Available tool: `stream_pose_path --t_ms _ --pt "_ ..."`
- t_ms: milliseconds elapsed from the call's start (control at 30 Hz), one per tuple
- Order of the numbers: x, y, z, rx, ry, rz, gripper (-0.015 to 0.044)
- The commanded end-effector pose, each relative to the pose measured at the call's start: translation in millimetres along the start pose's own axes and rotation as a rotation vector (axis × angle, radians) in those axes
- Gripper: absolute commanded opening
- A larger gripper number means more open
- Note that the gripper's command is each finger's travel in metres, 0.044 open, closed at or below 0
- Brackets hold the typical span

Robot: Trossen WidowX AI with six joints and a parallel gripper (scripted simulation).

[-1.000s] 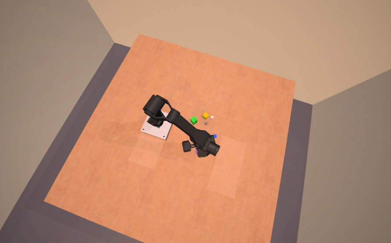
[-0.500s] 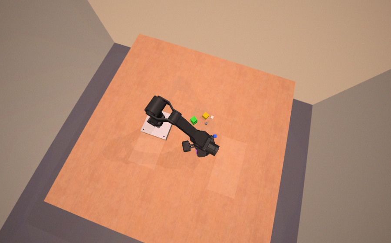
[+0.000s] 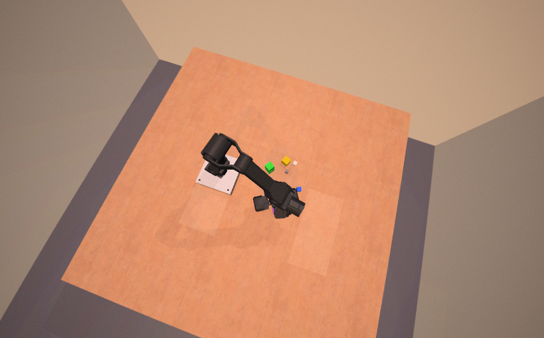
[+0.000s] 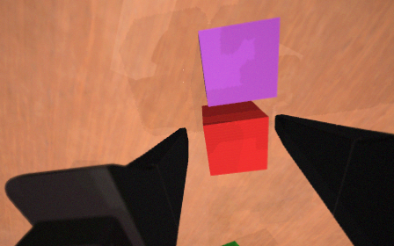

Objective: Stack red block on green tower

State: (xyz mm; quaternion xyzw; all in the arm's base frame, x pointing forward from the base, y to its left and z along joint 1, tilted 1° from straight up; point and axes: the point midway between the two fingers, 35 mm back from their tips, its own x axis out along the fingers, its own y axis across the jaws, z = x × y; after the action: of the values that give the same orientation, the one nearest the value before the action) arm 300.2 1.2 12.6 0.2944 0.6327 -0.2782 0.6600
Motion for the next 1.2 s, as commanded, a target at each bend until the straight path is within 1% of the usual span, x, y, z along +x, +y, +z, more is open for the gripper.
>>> stream_pose_path --t_ms 0,67,300,400,1167 --pt "0.0 0.6 -0.3 0.004 0.002 0.003 0.0177" --pt "0.0 0.6 -0.3 0.004 0.002 0.003 0.0125" --pt "0.0 0.6 -0.3 0.004 0.002 0.003 0.0078" --pt "-7.3 0.7 0.0 0.004 0.002 0.003 0.0000" --pt "-111.2 0.1 0.6 0.004 0.002 0.004 0.0000"
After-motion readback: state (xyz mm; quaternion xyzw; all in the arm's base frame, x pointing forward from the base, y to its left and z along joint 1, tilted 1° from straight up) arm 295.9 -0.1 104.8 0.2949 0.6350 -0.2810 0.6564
